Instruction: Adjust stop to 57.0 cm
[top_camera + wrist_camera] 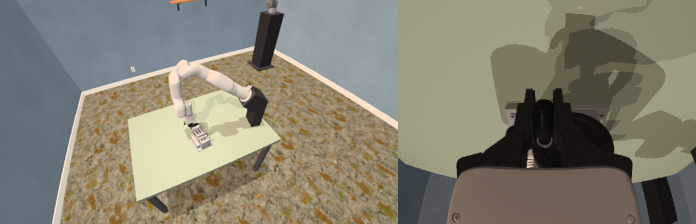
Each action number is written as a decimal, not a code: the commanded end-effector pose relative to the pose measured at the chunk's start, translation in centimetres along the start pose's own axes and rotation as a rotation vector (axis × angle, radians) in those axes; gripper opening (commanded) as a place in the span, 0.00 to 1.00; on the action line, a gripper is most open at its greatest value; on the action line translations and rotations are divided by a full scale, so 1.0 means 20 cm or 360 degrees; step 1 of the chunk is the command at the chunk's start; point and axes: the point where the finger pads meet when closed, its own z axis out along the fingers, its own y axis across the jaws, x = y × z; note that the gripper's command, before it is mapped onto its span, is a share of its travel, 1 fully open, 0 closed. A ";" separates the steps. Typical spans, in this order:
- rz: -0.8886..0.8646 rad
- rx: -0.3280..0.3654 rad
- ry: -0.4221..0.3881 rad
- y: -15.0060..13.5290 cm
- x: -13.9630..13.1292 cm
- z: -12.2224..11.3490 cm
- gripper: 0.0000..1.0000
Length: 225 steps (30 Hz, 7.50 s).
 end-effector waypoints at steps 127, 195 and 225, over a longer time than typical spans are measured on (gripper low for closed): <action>0.0001 -0.0001 -0.0003 0.10 0.00 0.13 0.06; 0.0001 -0.0001 -0.0003 0.27 0.00 -0.10 0.06; 0.0001 -0.0001 -0.0003 0.21 0.00 -0.15 0.06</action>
